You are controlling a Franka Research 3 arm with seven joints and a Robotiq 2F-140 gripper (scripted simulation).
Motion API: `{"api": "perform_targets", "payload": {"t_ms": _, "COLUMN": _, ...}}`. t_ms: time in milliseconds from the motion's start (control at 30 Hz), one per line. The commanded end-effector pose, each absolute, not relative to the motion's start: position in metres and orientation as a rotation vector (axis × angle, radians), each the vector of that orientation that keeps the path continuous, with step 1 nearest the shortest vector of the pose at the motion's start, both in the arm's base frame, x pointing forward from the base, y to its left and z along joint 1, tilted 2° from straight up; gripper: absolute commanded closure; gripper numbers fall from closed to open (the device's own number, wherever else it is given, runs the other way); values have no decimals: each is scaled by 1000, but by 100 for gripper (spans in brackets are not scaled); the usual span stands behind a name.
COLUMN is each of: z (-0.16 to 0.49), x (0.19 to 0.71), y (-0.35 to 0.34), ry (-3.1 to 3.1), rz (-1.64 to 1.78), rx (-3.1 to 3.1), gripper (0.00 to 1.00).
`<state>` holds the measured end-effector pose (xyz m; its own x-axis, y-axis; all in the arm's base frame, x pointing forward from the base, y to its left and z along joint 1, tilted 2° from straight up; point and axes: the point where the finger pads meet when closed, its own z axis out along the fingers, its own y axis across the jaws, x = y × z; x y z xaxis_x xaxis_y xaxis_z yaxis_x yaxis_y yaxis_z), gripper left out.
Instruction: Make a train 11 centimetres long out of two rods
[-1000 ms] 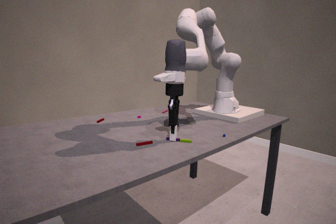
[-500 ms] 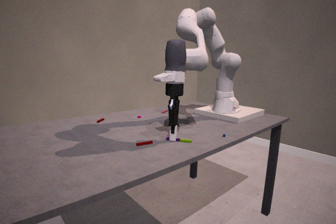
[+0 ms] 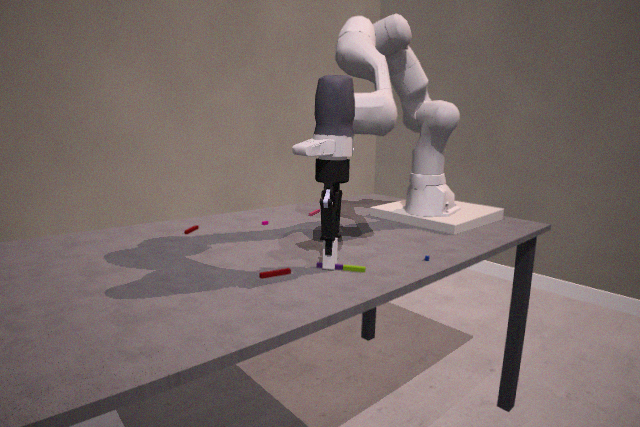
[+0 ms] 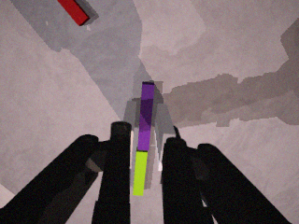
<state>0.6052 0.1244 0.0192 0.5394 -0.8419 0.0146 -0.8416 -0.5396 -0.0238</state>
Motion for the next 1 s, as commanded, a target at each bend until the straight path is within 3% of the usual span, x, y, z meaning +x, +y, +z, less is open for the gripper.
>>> {"api": "perform_targets", "payload": {"t_ms": 0, "z": 18, "x": 605, "y": 125, "ry": 1506, "rz": -39, "rx": -2741, "gripper": 79}}
{"api": "perform_targets", "payload": {"t_ms": 633, "z": 21, "x": 605, "y": 125, "ry": 1506, "rz": -39, "rx": -2741, "gripper": 77}}
{"api": "perform_targets", "payload": {"t_ms": 967, "z": 61, "x": 604, "y": 125, "ry": 1506, "rz": -39, "rx": -2741, "gripper": 77}}
